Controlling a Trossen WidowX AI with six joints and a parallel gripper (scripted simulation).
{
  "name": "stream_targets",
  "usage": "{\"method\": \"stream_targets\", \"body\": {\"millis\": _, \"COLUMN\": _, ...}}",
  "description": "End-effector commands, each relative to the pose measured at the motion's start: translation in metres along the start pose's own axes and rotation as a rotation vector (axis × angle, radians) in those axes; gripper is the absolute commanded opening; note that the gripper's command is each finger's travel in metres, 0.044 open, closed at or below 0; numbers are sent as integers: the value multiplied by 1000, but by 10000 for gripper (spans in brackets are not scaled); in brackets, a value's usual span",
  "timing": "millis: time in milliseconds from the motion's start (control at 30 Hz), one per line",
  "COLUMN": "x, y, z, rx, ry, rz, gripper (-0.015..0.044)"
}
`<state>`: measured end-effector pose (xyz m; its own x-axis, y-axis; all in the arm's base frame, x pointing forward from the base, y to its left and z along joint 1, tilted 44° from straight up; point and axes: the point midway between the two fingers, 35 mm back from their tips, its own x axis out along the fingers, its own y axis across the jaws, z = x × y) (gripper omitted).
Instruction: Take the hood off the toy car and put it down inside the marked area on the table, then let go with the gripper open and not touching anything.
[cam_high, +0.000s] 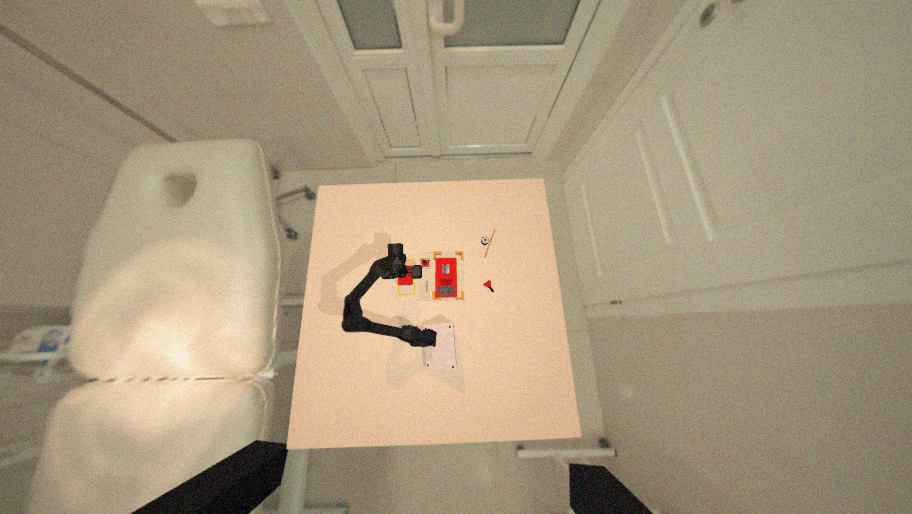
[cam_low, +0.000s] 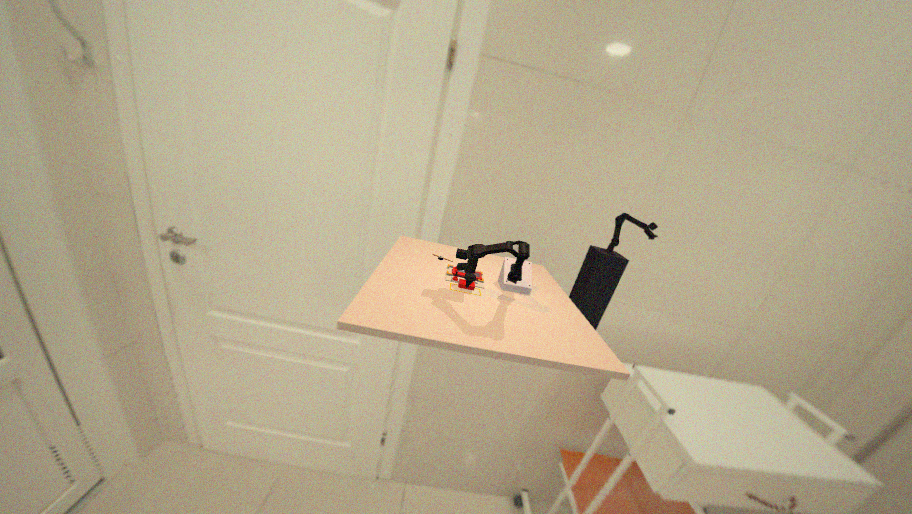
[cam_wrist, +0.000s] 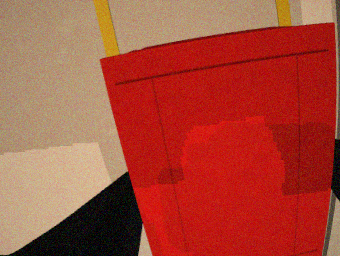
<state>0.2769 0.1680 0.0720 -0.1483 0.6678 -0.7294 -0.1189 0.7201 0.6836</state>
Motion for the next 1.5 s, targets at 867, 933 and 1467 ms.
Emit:
{"method": "stream_targets", "body": {"millis": 867, "x": 15, "y": 0, "z": 0, "rx": 4, "ry": 1, "rz": 4, "gripper": 0}}
{"method": "stream_targets", "body": {"millis": 933, "x": 16, "y": 0, "z": 0, "rx": 4, "ry": 1, "rz": 4, "gripper": 0}}
{"method": "stream_targets", "body": {"millis": 1467, "x": 18, "y": 0, "z": 0, "rx": 0, "ry": -1, "rz": 1, "gripper": 157}}
